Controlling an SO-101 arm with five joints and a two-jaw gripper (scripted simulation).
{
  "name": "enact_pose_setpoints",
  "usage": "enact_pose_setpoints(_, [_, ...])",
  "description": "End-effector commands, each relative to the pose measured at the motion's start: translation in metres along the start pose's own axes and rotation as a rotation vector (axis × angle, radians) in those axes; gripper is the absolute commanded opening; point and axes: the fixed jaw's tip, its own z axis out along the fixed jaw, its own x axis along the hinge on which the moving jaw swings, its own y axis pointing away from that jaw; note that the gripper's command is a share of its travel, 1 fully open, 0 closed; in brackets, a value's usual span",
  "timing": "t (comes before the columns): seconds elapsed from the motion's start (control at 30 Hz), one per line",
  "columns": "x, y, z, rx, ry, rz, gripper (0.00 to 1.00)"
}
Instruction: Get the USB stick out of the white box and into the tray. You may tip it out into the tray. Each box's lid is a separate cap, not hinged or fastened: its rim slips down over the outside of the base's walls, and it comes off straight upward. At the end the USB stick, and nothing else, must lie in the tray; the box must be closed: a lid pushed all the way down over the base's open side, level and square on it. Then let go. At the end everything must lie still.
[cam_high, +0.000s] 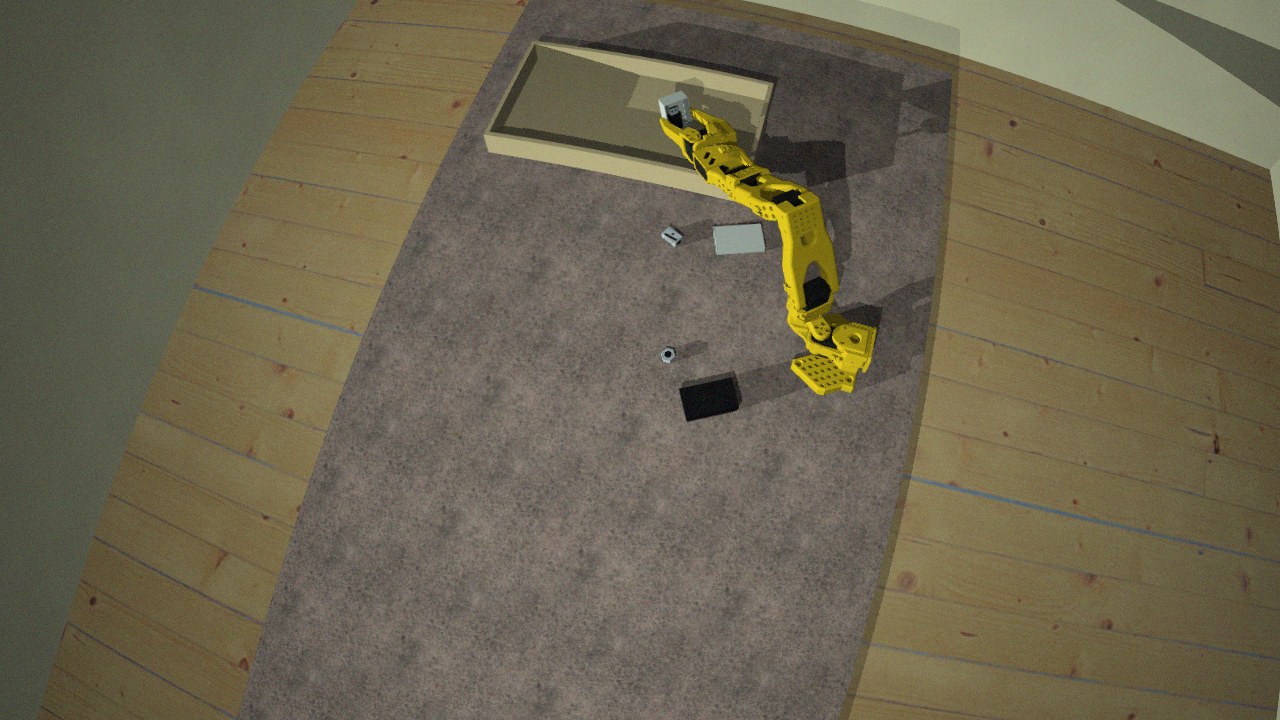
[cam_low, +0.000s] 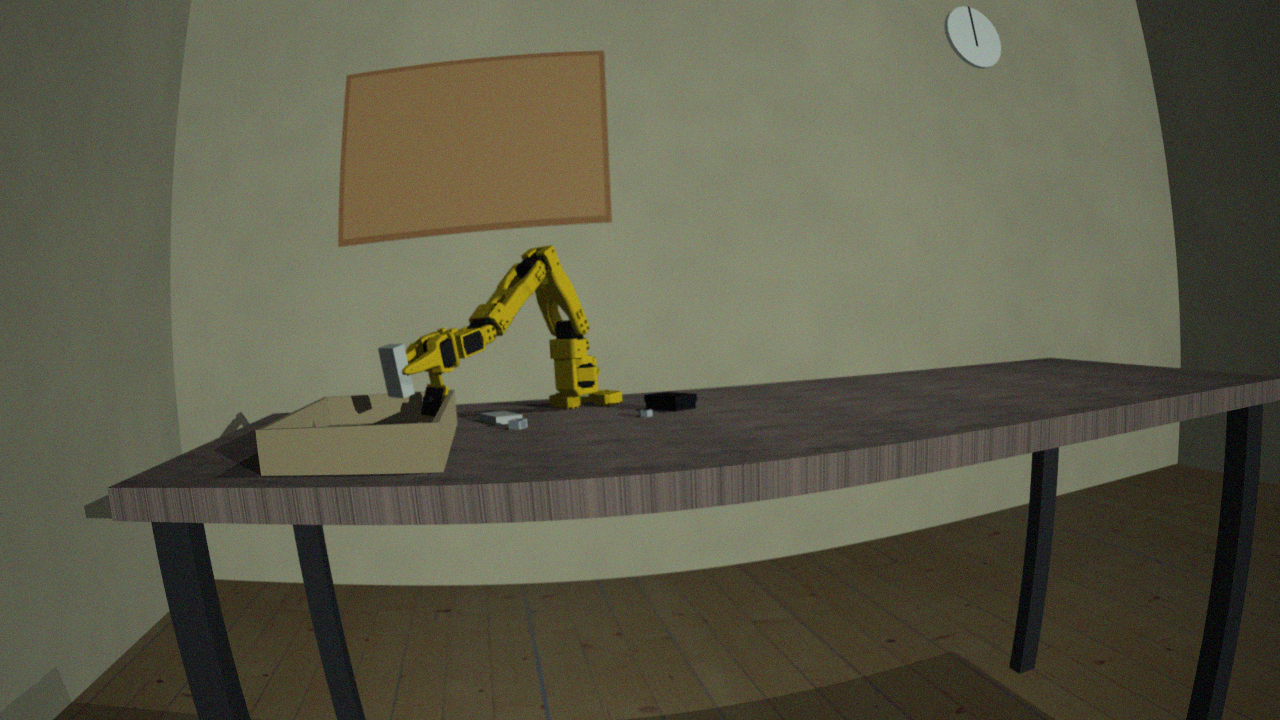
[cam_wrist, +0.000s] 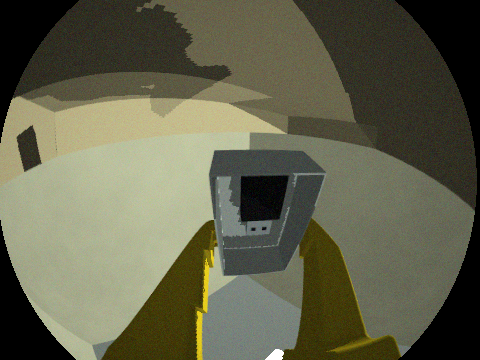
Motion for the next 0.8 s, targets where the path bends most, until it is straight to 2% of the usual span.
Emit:
enact_pose_setpoints(0.0, [0.011,-0.0036,-0.0011,0.01,0.049,0.012,0.21])
enact_pose_setpoints(0.77, [0.0058,-0.0044,-0.0012,0.011,0.049,0.015,0.21])
